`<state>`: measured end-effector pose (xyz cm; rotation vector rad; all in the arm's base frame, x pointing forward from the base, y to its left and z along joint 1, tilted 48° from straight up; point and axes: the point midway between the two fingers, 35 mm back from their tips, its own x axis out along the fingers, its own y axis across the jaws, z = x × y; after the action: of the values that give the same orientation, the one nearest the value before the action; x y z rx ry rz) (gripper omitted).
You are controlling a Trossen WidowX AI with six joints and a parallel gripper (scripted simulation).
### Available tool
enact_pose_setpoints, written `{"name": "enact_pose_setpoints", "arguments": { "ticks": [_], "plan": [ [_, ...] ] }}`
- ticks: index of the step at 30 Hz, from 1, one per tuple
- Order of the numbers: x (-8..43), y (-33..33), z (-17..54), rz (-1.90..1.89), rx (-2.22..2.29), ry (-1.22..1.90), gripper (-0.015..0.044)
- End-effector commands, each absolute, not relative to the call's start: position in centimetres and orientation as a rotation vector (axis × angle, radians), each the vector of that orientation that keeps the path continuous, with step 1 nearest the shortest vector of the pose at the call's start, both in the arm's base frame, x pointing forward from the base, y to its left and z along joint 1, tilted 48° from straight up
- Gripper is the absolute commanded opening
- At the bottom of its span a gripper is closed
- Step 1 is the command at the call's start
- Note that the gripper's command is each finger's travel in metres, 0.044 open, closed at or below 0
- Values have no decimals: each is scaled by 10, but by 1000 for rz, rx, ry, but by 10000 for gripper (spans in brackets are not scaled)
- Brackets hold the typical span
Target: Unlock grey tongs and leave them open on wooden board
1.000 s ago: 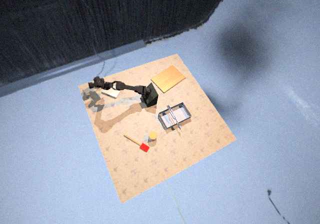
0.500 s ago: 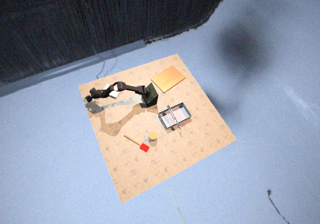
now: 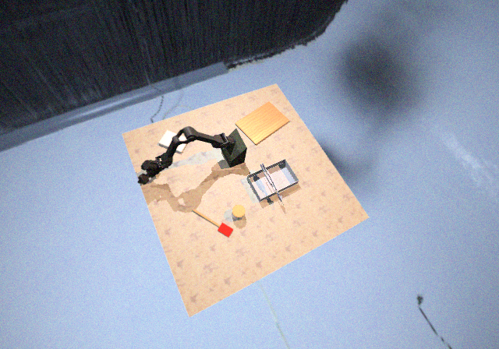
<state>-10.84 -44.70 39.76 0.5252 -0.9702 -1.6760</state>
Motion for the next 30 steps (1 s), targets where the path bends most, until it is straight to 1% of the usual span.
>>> {"name": "enact_pose_setpoints", "arguments": {
  "ticks": [1,6,14,24,30],
  "plan": [
    [-81,-450,399,-1612,562,-949,440],
    [-34,-454,398,-1502,633,-932,440],
    [72,-456,378,-1314,786,-815,440],
    [209,-431,330,-1146,927,-561,440],
    [281,-406,290,-1108,941,-334,440]
  ]
}}
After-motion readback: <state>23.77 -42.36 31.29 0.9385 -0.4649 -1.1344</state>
